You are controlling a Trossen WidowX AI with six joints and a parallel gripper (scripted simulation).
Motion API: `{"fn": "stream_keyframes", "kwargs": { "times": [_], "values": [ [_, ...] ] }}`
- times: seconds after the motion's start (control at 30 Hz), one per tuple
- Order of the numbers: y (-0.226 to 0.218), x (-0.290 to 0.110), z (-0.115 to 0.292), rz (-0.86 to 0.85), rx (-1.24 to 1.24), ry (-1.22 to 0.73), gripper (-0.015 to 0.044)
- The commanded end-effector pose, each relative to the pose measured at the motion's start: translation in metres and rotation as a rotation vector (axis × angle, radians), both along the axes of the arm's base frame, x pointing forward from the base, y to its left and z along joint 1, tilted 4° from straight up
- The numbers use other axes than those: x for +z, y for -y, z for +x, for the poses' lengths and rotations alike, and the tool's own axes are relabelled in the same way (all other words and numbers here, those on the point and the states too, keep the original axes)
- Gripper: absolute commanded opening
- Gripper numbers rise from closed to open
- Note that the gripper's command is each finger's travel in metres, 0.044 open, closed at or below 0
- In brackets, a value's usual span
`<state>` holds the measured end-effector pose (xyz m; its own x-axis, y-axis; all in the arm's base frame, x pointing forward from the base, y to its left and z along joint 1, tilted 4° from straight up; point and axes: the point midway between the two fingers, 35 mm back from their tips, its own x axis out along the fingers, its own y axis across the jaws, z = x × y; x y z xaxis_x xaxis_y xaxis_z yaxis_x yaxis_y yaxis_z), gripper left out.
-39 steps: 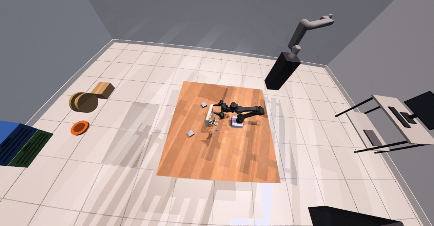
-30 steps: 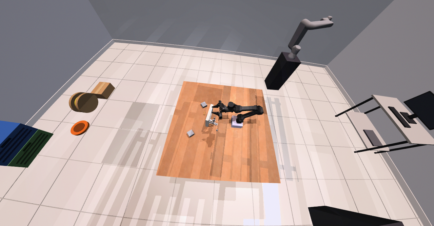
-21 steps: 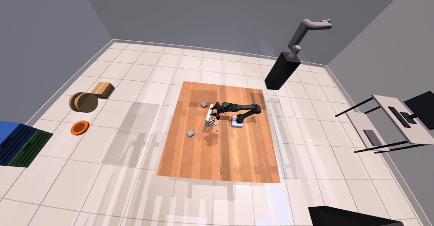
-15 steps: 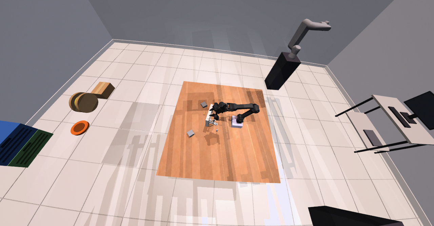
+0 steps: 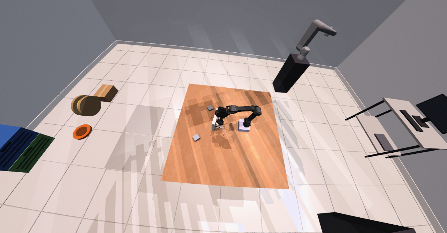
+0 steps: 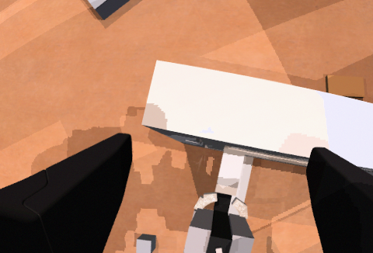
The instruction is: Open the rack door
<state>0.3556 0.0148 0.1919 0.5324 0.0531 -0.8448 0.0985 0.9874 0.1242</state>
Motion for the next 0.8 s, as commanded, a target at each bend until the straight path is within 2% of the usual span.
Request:
{"fn": "stream_keyframes", "kwargs": {
  "times": [0.0, 0.5, 0.77],
  "values": [
    [-0.002, -0.010, -0.004, 0.013, -0.011, -0.111, 0.0289],
    [-0.004, -0.034, -0.030, 0.026, -0.072, -0.550, 0.0289],
    [-0.004, -0.039, -0.031, 0.026, -0.075, -0.570, 0.0289]
  ]
}}
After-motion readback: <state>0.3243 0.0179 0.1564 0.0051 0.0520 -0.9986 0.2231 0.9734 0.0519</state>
